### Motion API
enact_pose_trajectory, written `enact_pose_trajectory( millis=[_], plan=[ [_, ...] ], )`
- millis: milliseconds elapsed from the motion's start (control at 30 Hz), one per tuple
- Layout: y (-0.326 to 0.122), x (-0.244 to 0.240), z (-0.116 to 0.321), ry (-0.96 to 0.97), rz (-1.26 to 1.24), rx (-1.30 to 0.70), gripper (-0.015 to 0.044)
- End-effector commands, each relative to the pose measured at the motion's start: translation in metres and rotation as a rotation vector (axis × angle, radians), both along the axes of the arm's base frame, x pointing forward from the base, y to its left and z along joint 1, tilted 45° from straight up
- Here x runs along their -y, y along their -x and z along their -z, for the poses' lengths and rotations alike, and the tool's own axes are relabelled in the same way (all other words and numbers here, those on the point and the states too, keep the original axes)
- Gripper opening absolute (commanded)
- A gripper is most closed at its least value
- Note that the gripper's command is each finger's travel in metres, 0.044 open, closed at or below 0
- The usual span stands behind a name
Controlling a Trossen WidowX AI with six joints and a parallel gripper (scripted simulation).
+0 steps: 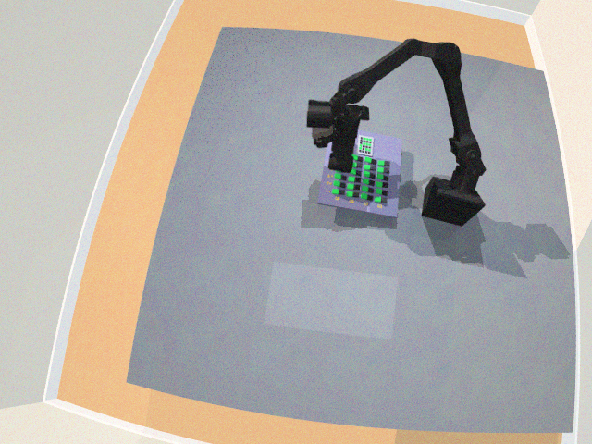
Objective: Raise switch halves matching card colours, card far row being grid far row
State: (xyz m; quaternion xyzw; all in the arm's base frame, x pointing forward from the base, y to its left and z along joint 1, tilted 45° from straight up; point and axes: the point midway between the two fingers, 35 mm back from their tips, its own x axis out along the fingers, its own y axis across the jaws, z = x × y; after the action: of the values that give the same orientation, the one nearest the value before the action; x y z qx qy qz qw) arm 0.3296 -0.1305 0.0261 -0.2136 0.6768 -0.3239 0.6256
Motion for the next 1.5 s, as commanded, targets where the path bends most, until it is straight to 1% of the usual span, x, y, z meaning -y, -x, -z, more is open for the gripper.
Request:
enact_pose_trajectory(
  millis=[0, 1333, 1400, 1467],
  plan=[
    [0.0, 0.001, 0.0, 0.003, -0.005, -0.003, 0.0],
    [0.0, 0.004, 0.004, 0.003, -0.005, -0.003, 0.0],
    [-0.002, -0.006, -0.006, 0.0, -0.005, 0.003, 0.0],
    [-0.005, -0.032, -0.031, 0.002, -0.018, 0.011, 0.0]
  ],
)
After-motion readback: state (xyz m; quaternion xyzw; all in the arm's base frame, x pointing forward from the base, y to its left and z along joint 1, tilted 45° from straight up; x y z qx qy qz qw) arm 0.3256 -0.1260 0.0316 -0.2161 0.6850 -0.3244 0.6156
